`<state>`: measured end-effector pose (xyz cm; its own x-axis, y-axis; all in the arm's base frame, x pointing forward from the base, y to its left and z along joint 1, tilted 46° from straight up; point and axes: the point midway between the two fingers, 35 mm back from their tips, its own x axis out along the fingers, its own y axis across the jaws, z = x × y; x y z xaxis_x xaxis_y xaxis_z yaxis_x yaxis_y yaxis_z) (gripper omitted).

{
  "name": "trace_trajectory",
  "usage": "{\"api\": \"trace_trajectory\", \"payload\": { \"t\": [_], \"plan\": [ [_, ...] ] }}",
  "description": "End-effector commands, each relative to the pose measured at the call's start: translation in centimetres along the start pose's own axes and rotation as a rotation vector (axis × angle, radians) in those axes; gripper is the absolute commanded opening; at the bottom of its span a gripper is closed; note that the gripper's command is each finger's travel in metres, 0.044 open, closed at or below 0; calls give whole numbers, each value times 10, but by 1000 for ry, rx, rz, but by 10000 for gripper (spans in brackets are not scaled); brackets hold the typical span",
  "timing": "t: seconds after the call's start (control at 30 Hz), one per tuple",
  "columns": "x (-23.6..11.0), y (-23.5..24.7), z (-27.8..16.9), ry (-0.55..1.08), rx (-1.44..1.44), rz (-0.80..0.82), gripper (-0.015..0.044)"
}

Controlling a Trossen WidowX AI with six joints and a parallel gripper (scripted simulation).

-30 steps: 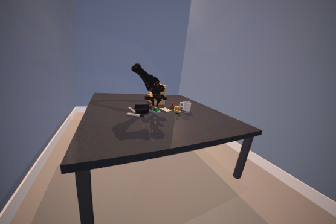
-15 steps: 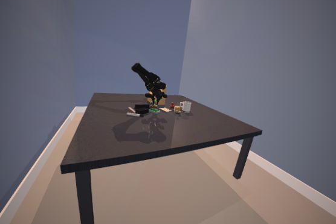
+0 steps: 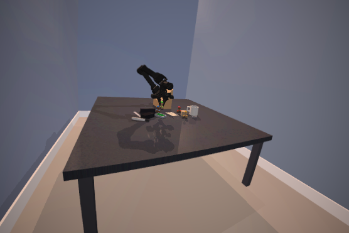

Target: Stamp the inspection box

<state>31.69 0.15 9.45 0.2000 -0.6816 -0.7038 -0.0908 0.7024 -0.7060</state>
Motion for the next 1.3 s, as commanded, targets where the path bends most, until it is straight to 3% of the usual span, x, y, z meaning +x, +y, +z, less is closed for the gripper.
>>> {"api": "trace_trajectory", "payload": {
  "t": [0.0,0.67,1.27],
  "plan": [
    [-3,4,1,-1,2,3,0],
    [-3,143,-41,2,-184,10,0],
    [6,147,-43,0,-189,10,0]
  ]
}}
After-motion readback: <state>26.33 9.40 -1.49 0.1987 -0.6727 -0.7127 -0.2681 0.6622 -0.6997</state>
